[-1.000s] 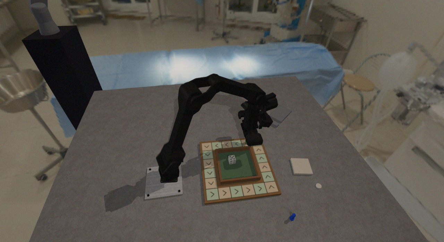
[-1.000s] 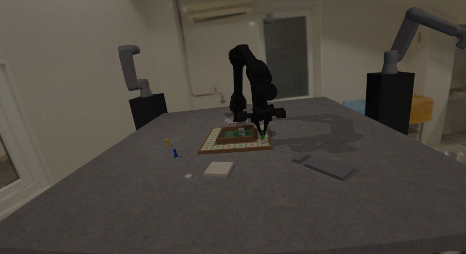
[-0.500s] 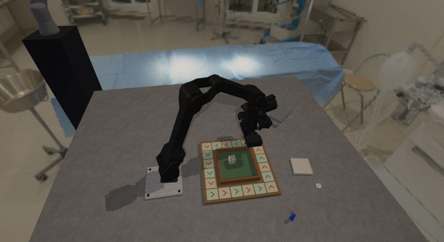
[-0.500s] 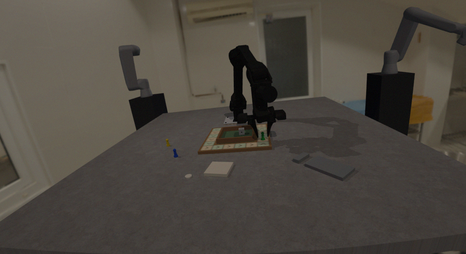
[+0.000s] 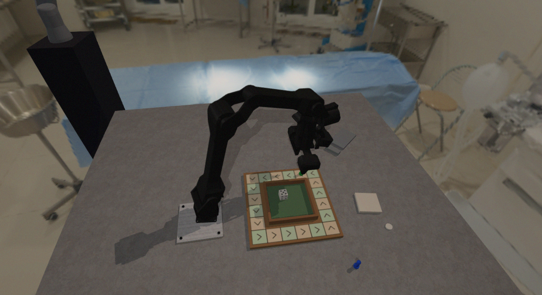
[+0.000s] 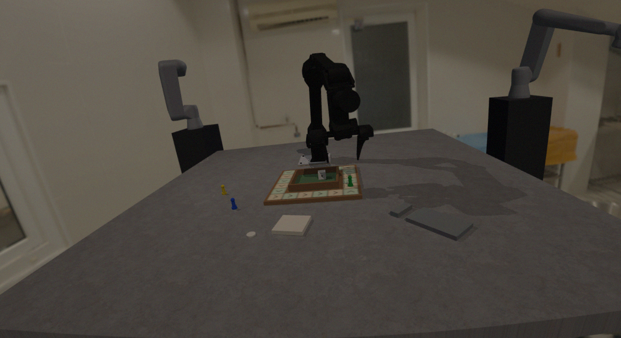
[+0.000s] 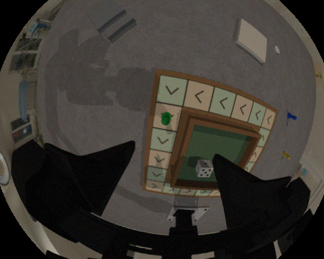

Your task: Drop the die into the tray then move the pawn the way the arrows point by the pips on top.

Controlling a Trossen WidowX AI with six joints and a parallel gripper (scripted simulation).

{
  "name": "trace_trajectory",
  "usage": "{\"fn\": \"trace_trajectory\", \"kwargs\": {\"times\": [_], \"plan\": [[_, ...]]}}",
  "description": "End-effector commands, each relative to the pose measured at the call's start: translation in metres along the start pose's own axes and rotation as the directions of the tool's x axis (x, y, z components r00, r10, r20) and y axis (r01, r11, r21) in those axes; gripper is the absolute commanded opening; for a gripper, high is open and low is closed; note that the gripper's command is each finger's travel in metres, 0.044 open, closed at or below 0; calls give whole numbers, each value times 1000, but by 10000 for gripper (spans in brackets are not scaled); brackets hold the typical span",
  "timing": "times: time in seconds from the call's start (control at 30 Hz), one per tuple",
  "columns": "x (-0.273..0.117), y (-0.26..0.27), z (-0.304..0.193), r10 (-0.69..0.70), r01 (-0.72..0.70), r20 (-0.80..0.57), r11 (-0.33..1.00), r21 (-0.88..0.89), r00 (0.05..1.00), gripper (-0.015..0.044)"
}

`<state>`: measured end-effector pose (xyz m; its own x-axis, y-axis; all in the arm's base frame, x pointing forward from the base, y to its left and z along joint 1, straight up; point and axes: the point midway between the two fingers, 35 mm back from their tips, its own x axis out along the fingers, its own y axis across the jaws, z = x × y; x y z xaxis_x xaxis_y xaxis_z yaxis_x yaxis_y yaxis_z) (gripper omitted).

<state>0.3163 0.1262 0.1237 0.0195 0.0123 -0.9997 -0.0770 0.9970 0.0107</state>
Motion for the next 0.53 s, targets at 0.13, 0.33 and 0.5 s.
{"fn": "trace_trajectory", "kwargs": {"times": [0.13,0.33,0.5], "plan": [[-48,-58,-81,-3,3,-2,1000,-9,1000,440],[-55,-63,-89,-1,1,16,1000,-7,1000,440],[-55,-63,-89,-1,1,16,1000,-7,1000,440]]}}
